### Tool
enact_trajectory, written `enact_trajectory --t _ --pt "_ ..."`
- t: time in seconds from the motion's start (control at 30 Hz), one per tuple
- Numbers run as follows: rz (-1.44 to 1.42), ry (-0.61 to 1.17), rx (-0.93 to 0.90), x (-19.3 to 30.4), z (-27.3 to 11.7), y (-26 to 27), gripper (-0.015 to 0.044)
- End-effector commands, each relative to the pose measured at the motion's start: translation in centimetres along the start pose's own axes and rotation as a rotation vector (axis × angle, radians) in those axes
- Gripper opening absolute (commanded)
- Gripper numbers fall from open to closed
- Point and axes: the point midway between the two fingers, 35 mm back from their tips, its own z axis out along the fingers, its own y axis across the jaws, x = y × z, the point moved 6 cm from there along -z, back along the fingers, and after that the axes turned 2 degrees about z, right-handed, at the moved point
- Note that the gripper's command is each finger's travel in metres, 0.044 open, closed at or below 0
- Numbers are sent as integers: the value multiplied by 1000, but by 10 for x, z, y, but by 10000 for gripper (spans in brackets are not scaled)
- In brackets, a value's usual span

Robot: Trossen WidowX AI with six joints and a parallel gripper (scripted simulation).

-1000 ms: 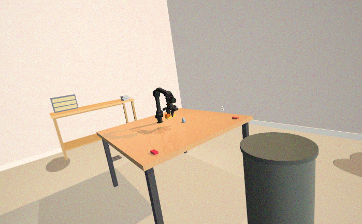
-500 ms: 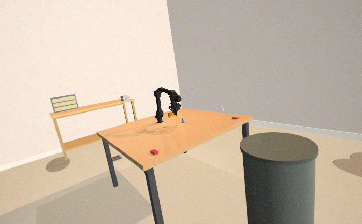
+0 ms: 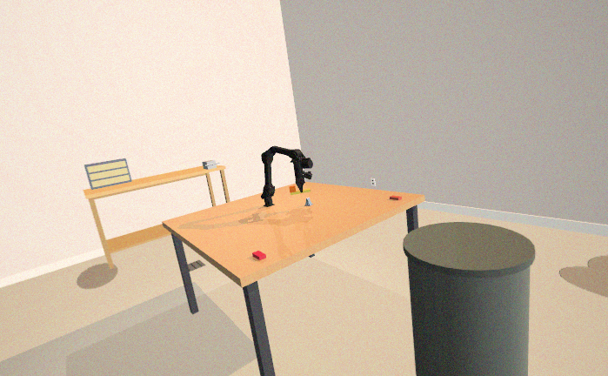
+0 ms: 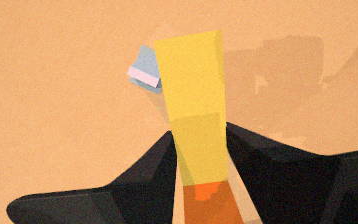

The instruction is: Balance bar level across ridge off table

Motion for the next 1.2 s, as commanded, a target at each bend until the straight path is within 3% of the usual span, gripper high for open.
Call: enact_trajectory --t 0.0,0.5,1.17 --pt "131 0 -2 -14 0 9 0" --pt "602 -3 -6 -57 0 33 0" --pt "606 -3 -6 -58 28 31 0"
